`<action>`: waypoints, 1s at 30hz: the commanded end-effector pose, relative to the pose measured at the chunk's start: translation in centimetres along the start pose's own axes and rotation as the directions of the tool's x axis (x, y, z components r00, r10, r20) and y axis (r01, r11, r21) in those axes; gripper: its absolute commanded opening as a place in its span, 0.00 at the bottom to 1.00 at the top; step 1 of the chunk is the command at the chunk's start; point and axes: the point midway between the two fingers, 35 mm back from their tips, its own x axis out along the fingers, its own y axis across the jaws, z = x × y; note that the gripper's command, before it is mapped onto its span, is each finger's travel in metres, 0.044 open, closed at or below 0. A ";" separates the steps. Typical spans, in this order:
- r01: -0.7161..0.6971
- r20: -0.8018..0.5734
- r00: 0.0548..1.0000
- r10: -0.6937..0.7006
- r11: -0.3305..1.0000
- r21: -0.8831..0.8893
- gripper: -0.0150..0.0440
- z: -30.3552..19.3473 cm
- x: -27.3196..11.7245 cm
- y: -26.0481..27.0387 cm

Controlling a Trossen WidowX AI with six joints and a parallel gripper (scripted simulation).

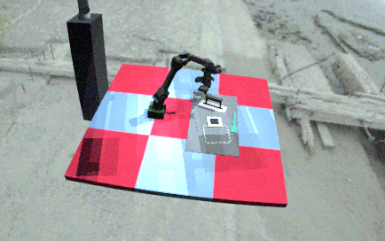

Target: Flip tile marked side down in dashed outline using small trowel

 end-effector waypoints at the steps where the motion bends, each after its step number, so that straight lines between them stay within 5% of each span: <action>1: -0.014 0.012 1.000 0.014 1.000 0.000 0.42 0.2 0.4 -1.1; 30: 0.007 0.006 1.000 -0.007 1.000 -0.003 0.42 0.4 -1.5 -6.7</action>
